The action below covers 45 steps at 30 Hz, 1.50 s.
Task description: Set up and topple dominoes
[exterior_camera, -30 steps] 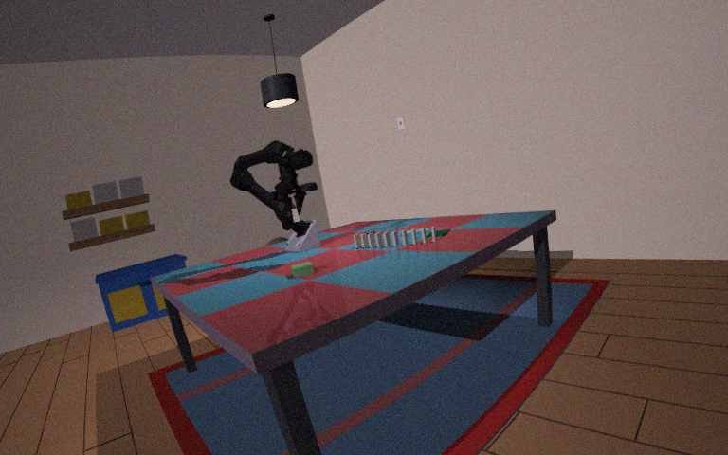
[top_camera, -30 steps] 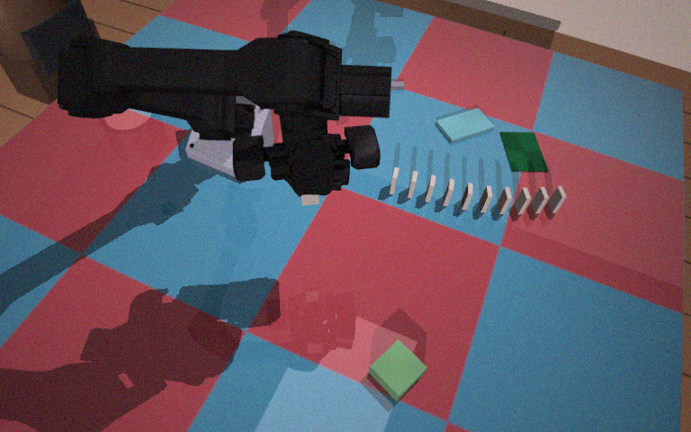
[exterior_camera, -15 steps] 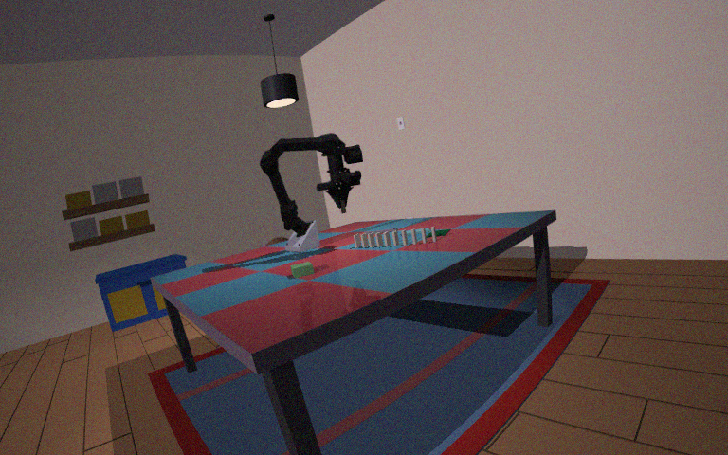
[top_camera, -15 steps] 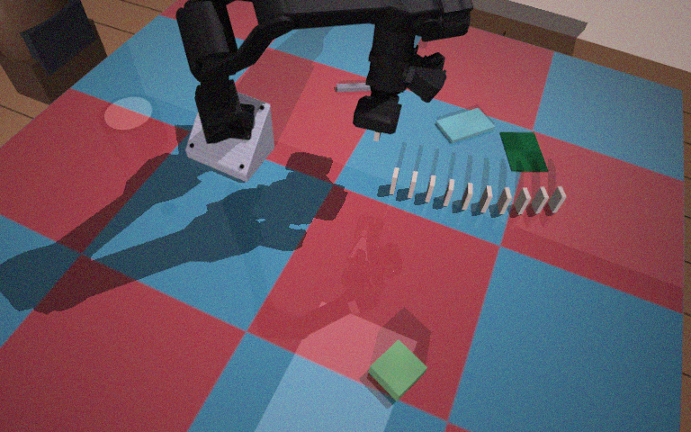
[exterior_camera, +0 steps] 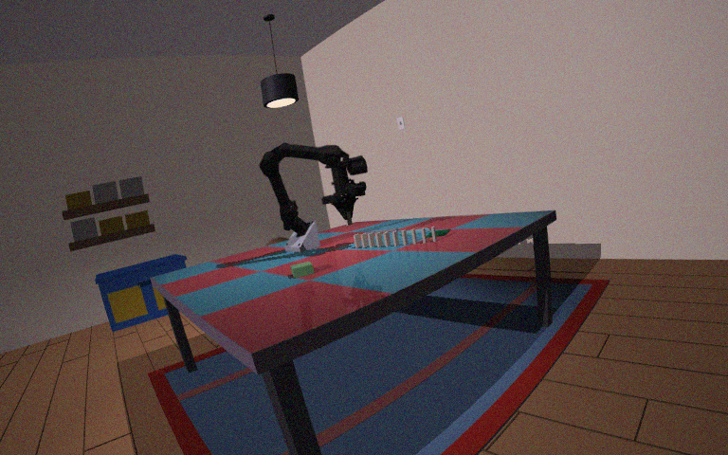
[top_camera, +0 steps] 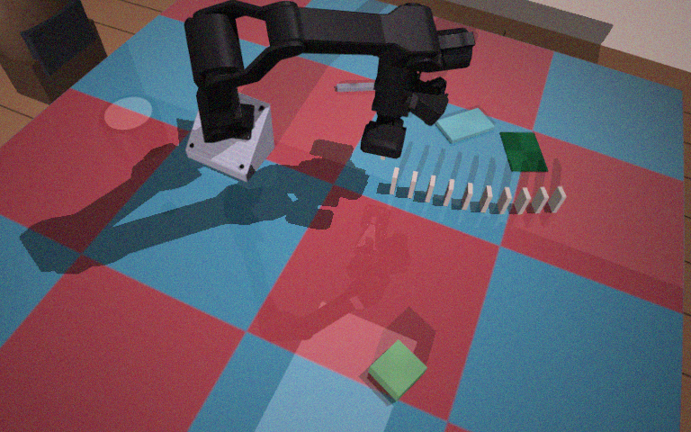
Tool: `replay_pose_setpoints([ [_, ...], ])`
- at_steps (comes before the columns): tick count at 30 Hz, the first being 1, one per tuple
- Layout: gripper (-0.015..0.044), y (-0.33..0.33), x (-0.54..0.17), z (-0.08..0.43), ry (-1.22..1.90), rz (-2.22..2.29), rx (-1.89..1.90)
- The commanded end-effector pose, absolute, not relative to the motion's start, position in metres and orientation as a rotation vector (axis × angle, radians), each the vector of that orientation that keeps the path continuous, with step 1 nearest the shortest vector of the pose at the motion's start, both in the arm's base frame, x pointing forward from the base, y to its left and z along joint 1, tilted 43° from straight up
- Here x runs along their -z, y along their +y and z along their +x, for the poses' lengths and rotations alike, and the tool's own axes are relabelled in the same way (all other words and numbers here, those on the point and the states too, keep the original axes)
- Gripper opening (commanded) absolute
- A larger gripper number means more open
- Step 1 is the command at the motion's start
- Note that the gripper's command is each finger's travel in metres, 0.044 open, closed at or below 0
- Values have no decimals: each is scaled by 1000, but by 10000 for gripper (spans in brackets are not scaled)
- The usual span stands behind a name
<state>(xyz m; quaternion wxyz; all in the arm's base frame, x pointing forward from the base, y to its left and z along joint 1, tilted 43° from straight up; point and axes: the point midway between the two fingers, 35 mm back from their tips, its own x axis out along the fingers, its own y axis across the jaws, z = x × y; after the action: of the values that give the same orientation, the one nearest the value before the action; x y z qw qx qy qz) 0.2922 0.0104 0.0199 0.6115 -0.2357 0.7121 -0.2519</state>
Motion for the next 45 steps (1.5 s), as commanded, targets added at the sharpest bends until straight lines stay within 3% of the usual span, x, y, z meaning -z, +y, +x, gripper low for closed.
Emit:
replay_pose_setpoints([
  [1,107,-3,-6,289,1645,-556,582],
  [13,107,-43,35,273,1645,-561,590],
  [26,107,-45,37,271,1645,-561,590],
  [39,440,-45,37,271,1645,-561,590],
  [45,440,-14,10,285,1633,-551,577],
])
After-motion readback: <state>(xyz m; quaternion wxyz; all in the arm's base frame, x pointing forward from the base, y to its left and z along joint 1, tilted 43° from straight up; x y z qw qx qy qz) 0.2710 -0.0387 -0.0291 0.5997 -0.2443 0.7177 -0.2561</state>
